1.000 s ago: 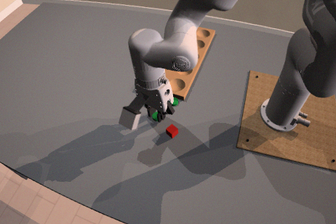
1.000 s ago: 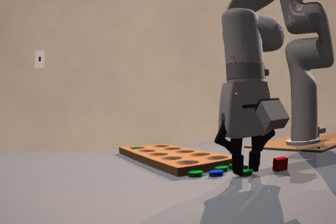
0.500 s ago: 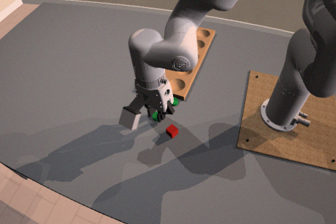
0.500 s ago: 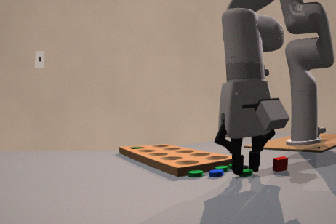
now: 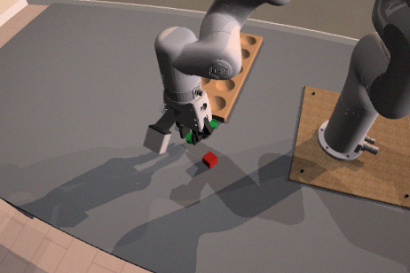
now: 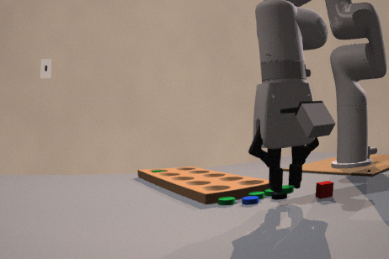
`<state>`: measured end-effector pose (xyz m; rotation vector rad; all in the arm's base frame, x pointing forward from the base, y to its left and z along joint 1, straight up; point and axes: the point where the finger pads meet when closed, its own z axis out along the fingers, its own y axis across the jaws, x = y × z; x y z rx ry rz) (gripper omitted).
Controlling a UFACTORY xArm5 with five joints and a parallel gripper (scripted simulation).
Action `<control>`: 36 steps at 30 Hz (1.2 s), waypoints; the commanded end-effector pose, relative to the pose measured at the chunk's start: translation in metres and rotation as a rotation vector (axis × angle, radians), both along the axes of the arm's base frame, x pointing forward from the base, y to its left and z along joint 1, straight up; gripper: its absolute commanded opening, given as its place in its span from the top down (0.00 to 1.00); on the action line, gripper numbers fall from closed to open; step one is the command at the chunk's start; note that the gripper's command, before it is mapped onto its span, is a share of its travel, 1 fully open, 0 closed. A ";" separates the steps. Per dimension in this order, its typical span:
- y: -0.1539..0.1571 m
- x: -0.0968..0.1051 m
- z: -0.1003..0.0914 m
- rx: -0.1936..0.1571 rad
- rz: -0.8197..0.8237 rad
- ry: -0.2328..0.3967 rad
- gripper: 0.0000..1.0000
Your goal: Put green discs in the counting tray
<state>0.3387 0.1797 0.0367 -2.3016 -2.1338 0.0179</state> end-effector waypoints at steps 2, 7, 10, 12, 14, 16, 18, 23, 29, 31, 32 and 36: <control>0.002 0.003 0.051 0.004 0.000 -0.008 1.00; 0.001 0.003 0.076 0.004 0.000 -0.008 1.00; 0.001 0.002 0.083 0.004 0.000 -0.008 1.00; 0.001 0.002 0.083 0.004 0.000 -0.008 1.00; -0.007 0.009 0.083 0.004 0.000 -0.008 1.00; -0.030 0.028 0.085 0.004 0.000 -0.008 1.00; -0.041 0.037 0.086 0.004 0.000 -0.008 1.00; -0.074 0.057 0.088 0.005 0.000 -0.008 1.00; -0.124 0.081 0.090 0.005 0.000 -0.008 1.00; -0.143 0.088 0.091 0.005 0.000 -0.008 1.00; -0.152 0.091 0.092 0.005 0.000 -0.008 1.00; -0.189 0.100 0.093 0.006 0.000 -0.008 1.00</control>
